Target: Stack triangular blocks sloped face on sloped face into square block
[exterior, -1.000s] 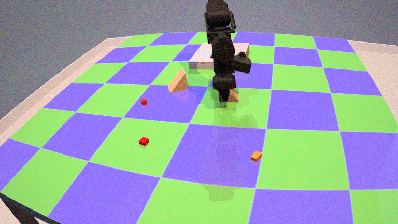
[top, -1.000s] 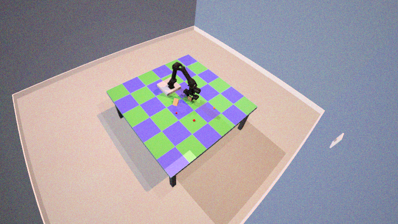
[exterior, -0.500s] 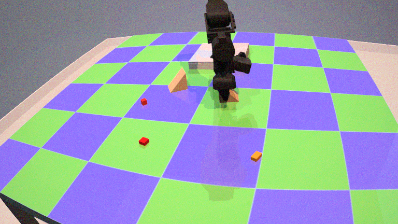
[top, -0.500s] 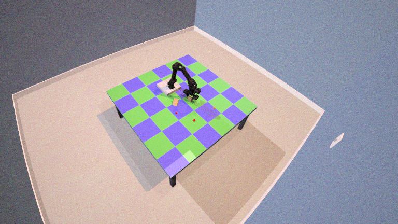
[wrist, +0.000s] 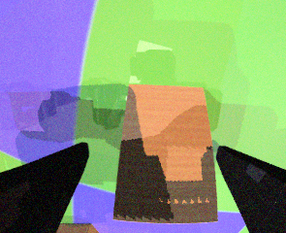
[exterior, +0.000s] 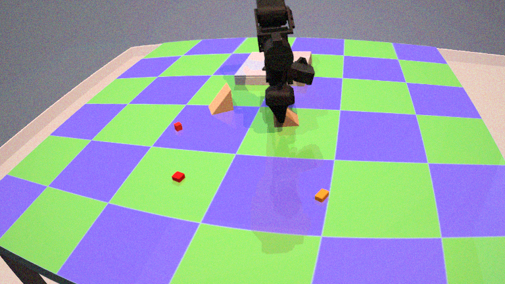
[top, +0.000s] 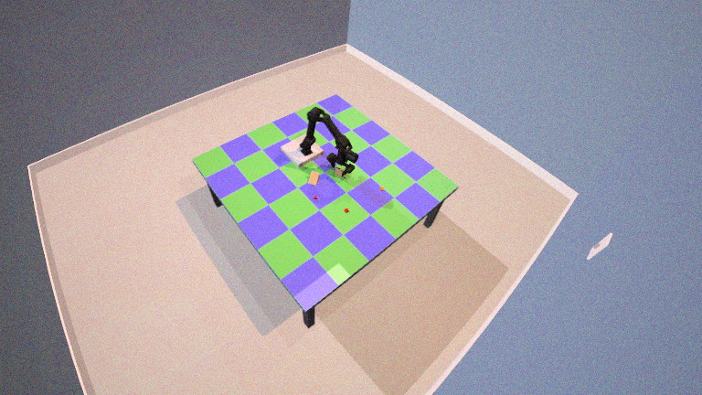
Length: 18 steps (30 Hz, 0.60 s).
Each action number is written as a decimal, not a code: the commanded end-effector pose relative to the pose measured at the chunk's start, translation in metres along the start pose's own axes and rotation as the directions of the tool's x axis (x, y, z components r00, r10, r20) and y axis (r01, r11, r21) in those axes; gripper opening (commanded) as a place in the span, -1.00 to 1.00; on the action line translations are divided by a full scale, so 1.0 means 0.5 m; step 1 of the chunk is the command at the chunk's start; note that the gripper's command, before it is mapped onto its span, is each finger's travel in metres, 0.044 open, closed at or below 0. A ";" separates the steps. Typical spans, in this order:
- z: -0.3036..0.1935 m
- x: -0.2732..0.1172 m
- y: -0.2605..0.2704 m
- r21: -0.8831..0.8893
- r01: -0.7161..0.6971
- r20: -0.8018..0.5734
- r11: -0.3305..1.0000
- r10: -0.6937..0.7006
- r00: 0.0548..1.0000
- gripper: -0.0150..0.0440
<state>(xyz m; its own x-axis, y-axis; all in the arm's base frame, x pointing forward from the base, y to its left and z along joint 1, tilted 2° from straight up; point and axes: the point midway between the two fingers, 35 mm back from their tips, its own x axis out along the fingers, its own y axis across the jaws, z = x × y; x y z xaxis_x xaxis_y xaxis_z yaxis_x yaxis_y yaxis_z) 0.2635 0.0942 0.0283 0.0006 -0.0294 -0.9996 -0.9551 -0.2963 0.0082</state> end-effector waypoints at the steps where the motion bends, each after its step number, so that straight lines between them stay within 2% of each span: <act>1: 0.000 -0.088 -0.007 0.003 0.029 0.002 1.000 -0.029 1.000 1.00; 12: -0.002 -0.086 -0.011 0.000 0.038 0.010 0.999 -0.038 0.999 1.00; 18: -0.072 -0.123 -0.005 -0.012 0.000 0.290 1.000 0.003 0.957 1.00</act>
<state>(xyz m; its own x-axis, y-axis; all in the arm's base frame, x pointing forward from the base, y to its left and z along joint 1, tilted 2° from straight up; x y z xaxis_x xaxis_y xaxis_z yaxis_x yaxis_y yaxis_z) 0.2691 0.0824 0.0777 -0.0576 0.1140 -0.9918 -0.9472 -0.3202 0.0182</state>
